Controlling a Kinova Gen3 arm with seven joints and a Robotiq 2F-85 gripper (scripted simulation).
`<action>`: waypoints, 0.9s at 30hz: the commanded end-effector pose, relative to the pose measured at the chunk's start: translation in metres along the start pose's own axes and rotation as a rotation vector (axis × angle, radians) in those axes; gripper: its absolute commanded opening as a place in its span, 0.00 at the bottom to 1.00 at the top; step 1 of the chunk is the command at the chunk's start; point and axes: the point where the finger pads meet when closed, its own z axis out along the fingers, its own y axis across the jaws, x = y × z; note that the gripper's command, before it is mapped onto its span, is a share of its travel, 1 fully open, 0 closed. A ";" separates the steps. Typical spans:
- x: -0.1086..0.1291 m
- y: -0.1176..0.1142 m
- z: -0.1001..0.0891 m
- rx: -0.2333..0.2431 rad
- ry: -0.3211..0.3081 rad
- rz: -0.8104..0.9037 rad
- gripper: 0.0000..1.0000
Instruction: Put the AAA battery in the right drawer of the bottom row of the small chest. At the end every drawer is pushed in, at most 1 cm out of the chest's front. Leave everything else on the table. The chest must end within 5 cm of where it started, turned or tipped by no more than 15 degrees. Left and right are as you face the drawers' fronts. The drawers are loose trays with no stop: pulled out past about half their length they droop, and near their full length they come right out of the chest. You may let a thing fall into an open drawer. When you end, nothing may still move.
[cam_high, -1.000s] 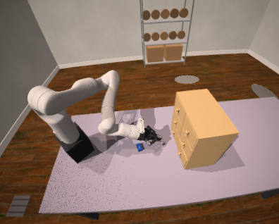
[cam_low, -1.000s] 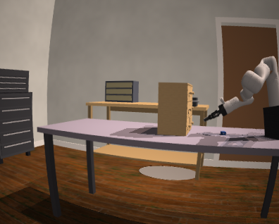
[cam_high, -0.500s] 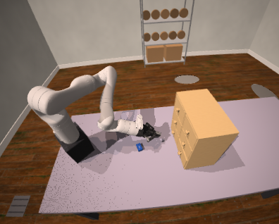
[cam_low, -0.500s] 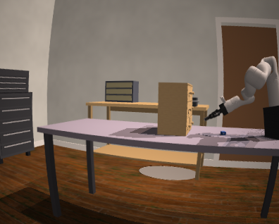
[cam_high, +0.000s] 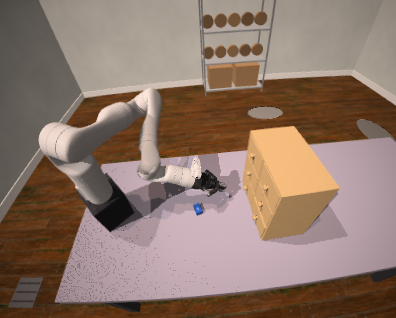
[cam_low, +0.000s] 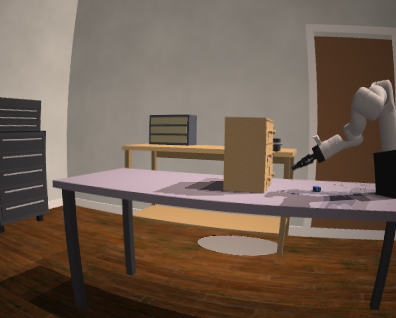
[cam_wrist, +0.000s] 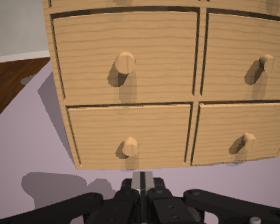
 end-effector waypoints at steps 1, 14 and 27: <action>0.003 -0.007 -0.001 0.010 0.005 0.003 0.00; 0.006 -0.024 -0.007 0.010 0.005 0.003 0.00; 0.009 -0.037 -0.012 0.010 0.005 0.003 0.00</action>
